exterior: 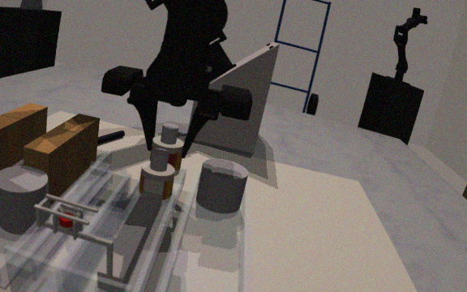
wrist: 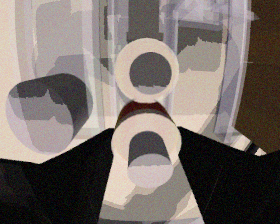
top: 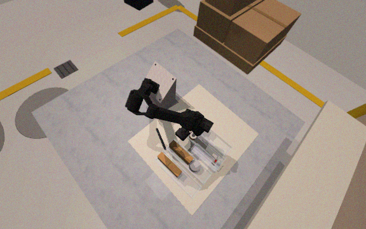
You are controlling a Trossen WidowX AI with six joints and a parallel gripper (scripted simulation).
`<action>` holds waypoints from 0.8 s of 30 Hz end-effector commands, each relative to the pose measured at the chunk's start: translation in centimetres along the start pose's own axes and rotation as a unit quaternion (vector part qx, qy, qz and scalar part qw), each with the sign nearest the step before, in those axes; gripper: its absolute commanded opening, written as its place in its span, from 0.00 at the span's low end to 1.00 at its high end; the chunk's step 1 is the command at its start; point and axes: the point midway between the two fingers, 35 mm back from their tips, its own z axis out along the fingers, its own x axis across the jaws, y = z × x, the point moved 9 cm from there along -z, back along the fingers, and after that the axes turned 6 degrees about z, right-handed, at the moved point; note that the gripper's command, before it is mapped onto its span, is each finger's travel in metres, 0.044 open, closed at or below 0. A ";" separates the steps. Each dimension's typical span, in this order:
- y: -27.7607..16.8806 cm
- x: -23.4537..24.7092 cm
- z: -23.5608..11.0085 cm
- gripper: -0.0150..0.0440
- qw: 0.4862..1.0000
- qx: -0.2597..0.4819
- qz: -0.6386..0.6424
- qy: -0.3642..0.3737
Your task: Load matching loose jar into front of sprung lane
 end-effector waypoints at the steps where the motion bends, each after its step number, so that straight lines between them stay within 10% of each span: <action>1: 0.4 0.0 -0.1 0.25 1.000 -0.008 0.005 -0.002; 24: 0.5 0.0 0.3 0.25 1.000 -0.008 0.005 -0.002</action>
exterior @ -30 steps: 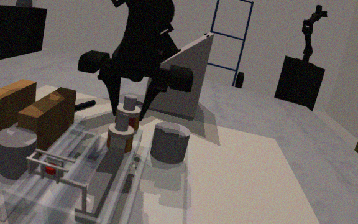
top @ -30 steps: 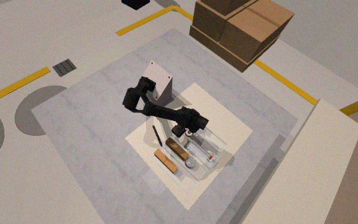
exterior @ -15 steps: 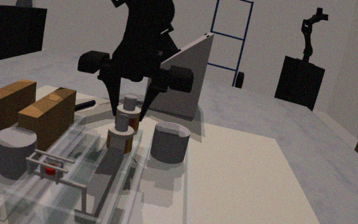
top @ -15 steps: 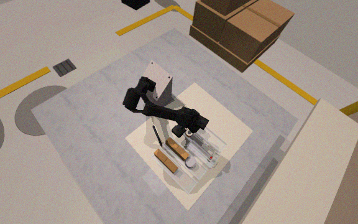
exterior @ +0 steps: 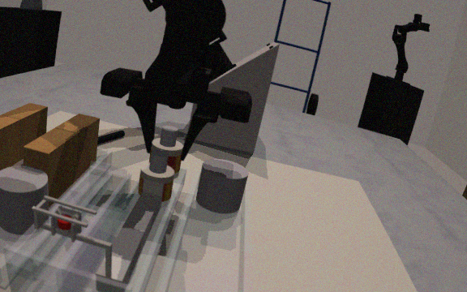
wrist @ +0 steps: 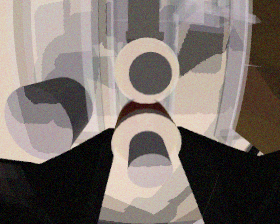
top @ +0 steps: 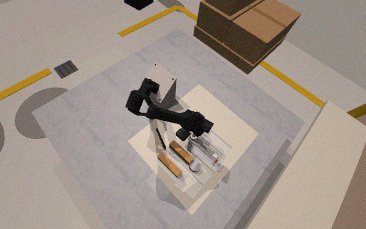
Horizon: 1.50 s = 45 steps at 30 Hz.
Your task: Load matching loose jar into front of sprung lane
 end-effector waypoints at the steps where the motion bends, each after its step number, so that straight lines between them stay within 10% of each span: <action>1: 0.2 0.0 0.1 0.25 1.000 -0.006 0.004 -0.002; 45: 0.0 -0.1 1.5 0.25 1.000 -0.006 0.004 -0.002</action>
